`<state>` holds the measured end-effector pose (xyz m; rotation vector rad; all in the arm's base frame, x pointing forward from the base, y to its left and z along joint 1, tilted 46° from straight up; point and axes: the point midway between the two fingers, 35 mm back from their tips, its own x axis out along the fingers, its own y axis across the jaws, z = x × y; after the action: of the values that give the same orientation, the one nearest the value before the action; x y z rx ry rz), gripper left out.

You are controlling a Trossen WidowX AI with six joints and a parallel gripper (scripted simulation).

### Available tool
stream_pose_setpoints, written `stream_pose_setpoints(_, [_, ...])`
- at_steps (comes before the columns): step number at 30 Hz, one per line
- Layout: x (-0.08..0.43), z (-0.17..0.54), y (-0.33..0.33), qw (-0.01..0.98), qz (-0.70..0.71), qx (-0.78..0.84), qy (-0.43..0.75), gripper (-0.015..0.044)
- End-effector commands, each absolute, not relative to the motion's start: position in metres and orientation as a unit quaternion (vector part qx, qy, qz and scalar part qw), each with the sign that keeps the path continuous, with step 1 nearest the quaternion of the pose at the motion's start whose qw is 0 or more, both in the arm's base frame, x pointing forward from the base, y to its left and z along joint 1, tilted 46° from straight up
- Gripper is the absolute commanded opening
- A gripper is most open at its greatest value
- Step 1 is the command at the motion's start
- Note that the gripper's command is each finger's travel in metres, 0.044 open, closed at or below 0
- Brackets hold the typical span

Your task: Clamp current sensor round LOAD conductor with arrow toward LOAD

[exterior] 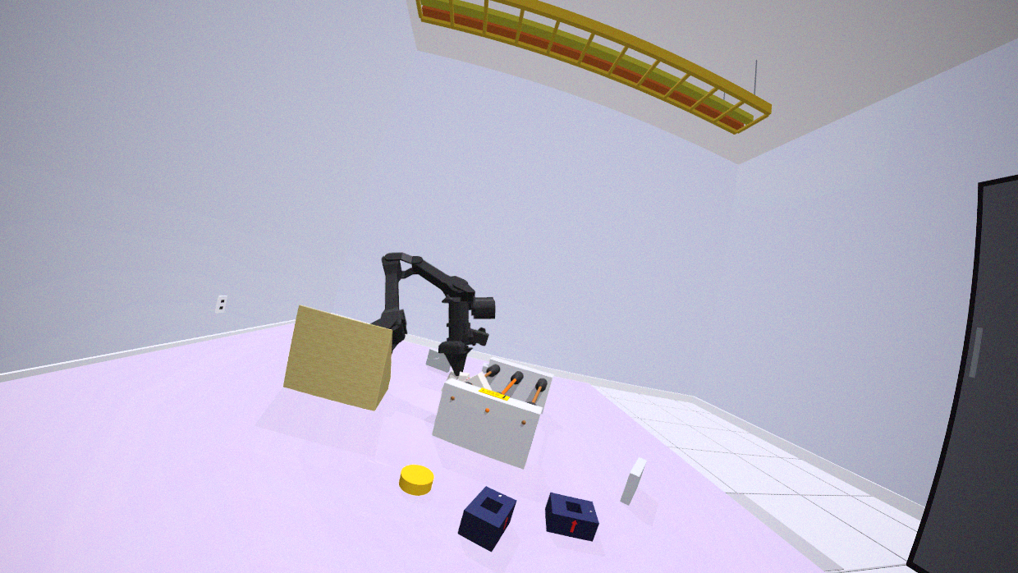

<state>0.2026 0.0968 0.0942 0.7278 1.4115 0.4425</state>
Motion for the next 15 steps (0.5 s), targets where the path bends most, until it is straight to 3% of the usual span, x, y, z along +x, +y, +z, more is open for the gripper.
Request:
stream_pose_setpoints(1, [0.2003,0.0931,0.0983,0.678,0.193,0.325,0.630,0.0000])
stream_pose_setpoints(3, [0.2000,0.0918,0.0997,0.678,0.193,0.325,0.630,0.0000])
stream_pose_setpoints(15, [0.2008,0.0937,0.0984,0.677,0.196,0.325,0.630,0.0315])
